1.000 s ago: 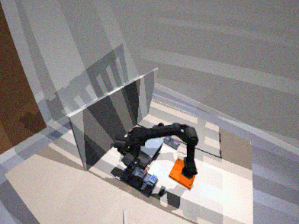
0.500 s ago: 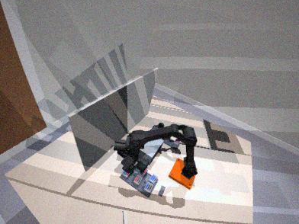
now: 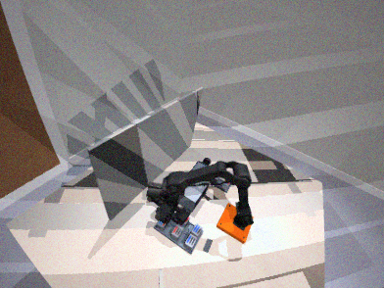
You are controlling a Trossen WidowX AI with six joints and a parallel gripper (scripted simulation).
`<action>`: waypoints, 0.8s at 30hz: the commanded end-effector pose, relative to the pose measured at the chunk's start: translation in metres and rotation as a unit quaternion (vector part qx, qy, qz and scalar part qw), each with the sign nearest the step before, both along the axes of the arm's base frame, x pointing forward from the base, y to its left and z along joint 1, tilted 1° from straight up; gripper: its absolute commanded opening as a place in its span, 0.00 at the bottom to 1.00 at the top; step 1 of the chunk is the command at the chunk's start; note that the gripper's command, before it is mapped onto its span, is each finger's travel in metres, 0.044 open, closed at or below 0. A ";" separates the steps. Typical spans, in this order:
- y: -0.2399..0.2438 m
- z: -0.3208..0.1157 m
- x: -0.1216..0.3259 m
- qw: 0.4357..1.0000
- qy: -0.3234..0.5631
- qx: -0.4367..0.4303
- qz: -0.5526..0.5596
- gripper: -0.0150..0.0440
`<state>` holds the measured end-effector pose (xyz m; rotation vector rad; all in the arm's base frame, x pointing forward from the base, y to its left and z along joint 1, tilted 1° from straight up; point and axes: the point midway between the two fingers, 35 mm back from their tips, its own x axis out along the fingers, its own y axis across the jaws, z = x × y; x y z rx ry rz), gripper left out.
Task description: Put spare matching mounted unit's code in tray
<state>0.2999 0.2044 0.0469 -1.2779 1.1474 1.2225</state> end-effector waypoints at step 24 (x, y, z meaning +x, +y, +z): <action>-0.001 -0.010 -0.001 1.000 0.003 -0.002 0.000 0.50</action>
